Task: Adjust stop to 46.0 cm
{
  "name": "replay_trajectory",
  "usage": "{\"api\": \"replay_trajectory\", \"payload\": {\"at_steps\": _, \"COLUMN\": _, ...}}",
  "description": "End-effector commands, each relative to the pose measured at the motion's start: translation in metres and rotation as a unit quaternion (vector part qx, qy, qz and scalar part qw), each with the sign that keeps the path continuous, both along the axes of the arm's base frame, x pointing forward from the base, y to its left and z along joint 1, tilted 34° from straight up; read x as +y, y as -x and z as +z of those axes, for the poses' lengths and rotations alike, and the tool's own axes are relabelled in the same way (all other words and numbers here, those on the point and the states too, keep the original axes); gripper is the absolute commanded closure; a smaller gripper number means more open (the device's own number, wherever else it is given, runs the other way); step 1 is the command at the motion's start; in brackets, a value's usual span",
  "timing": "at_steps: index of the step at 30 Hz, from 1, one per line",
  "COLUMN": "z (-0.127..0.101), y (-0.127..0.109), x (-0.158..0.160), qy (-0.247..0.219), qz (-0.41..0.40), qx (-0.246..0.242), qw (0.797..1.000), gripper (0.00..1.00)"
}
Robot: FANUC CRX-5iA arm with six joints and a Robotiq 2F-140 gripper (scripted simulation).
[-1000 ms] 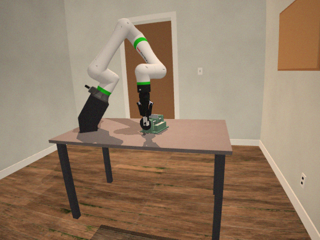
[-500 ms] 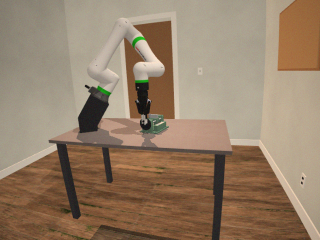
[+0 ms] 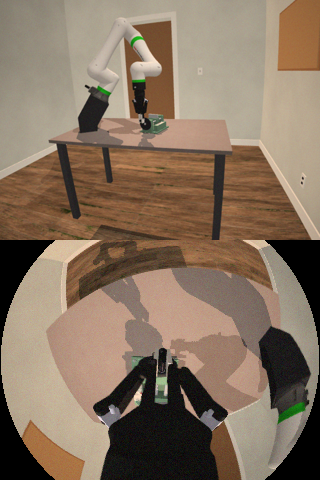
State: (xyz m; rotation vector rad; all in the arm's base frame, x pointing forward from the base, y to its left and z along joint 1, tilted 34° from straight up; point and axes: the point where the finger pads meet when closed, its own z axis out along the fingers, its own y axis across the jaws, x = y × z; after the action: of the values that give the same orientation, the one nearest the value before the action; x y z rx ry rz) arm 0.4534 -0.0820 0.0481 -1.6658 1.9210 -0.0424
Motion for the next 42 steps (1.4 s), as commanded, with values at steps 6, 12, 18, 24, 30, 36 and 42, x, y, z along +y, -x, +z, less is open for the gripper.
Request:
{"api": "replay_trajectory", "payload": {"at_steps": 6, "z": -0.014, "y": 0.011, "x": 0.007, "qy": 0.0, "qz": 0.0, "qx": 0.0, "qw": 1.0, "gripper": 0.96}}
{"api": "replay_trajectory", "payload": {"at_steps": 12, "z": -0.026, "y": 0.012, "x": 0.012, "qy": 0.0, "qz": 0.0, "qx": 0.0, "qw": 1.0, "gripper": 0.96}}
{"api": "replay_trajectory", "payload": {"at_steps": 18, "z": -0.039, "y": 0.008, "x": 0.018, "qy": 0.0, "qz": 0.0, "qx": 0.0, "qw": 1.0, "gripper": 0.96}}
{"api": "replay_trajectory", "payload": {"at_steps": 24, "z": -0.048, "y": 0.001, "x": 0.021, "qy": 0.0, "qz": 0.0, "qx": 0.0, "qw": 1.0, "gripper": 0.96}}
{"api": "replay_trajectory", "payload": {"at_steps": 30, "z": -0.052, "y": -0.005, "x": 0.023, "qy": 0.0, "qz": 0.0, "qx": 0.0, "qw": 1.0, "gripper": 0.96}}
{"api": "replay_trajectory", "payload": {"at_steps": 36, "z": -0.056, "y": -0.016, "x": 0.024, "qy": 0.0, "qz": 0.0, "qx": 0.0, "qw": 1.0, "gripper": 0.96}}
{"api": "replay_trajectory", "payload": {"at_steps": 42, "z": -0.057, "y": -0.031, "x": 0.024, "qy": 0.0, "qz": 0.0, "qx": 0.0, "qw": 1.0, "gripper": 0.96}}
